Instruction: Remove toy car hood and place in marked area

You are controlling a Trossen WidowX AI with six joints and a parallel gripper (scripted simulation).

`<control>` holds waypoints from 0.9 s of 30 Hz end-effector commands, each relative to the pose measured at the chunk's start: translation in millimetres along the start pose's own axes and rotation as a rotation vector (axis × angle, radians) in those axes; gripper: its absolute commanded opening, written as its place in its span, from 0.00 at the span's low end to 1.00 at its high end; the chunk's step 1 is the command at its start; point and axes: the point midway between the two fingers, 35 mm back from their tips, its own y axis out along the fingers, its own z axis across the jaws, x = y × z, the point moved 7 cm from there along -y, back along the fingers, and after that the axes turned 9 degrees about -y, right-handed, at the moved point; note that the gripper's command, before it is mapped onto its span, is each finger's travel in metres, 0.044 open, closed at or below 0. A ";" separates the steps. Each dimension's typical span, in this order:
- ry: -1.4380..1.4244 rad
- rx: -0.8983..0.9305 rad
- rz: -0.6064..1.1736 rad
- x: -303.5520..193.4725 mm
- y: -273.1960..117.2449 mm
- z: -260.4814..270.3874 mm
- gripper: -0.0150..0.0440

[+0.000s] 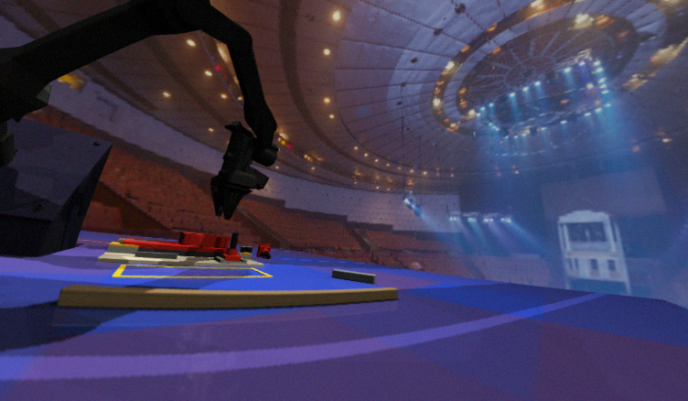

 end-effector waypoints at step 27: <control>-0.029 -0.097 0.014 -10.6 1.4 56.8 1.00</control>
